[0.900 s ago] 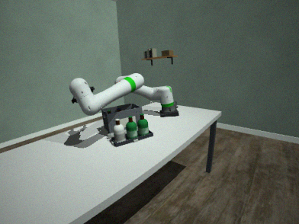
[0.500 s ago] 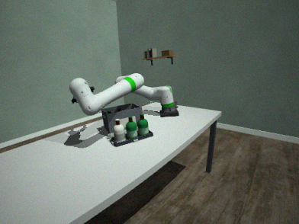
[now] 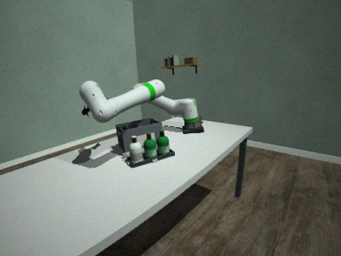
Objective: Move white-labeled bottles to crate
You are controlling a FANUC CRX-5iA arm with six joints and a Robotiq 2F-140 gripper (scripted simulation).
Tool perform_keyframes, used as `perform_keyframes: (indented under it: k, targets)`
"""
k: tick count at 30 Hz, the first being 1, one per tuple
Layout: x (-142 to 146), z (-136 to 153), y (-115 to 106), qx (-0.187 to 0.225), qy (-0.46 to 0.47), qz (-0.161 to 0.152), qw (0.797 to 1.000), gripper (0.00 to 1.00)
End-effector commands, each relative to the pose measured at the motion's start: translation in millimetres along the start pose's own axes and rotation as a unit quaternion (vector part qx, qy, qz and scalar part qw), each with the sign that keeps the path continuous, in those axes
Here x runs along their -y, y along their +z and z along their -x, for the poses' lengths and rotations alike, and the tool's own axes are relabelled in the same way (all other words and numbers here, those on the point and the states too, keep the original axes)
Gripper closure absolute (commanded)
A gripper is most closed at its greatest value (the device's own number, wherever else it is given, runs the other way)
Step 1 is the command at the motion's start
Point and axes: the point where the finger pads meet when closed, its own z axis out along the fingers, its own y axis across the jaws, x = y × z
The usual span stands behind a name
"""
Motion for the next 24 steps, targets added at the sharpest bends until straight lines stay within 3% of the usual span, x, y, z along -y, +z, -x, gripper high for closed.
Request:
perform_keyframes:
  k: [1,5,7,8,15,22,24]
  targets:
    - [-13,2,3,0.058,0.053,-0.033,0.996,0.00]
    - [-28,11,2,0.119,0.103,-0.047,0.986,0.00]
    - [-28,11,2,0.119,0.103,-0.047,0.986,0.00]
    - [-38,18,1,0.156,0.132,-0.053,0.978,0.00]
    - [-66,38,-7,0.241,0.197,-0.054,0.949,0.00]
    - [-102,65,-20,0.331,0.262,-0.039,0.906,0.00]
    - [-102,65,-20,0.331,0.262,-0.039,0.906,0.00]
